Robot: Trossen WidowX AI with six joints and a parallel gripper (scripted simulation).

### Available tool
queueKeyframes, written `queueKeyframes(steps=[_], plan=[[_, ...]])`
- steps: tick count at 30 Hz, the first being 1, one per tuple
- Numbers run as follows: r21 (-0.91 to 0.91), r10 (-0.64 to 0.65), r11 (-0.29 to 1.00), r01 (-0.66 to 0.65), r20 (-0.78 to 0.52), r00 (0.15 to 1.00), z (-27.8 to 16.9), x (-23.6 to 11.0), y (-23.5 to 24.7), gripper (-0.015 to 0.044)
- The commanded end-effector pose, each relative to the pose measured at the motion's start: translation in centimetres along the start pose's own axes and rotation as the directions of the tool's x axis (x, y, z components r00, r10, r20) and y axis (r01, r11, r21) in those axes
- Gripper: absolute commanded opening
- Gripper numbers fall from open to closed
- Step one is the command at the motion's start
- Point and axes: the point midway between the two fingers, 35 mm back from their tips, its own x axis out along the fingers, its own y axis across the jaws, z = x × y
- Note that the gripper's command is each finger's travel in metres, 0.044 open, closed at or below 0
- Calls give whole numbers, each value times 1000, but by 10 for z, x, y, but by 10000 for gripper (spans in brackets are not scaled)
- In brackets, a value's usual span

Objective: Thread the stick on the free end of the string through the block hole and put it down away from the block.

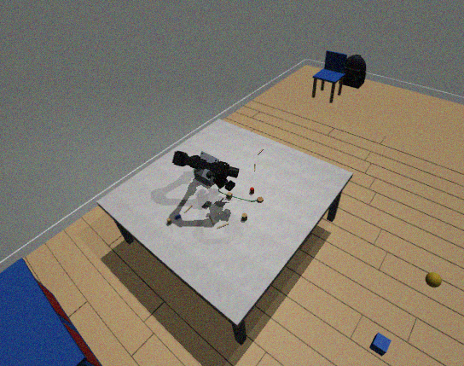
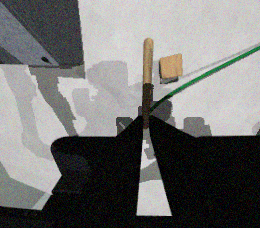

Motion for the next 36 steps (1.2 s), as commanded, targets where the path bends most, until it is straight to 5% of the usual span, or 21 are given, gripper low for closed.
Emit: queueKeyframes(steps=[1,17,36], plan=[[-148,9,989,-8,2,1000,1,-3,-1,0],[-689,39,724,-33,-7,999,5,-12,-4,0],[-996,75,85,-29,-23,997,10,-23,-7,0]])
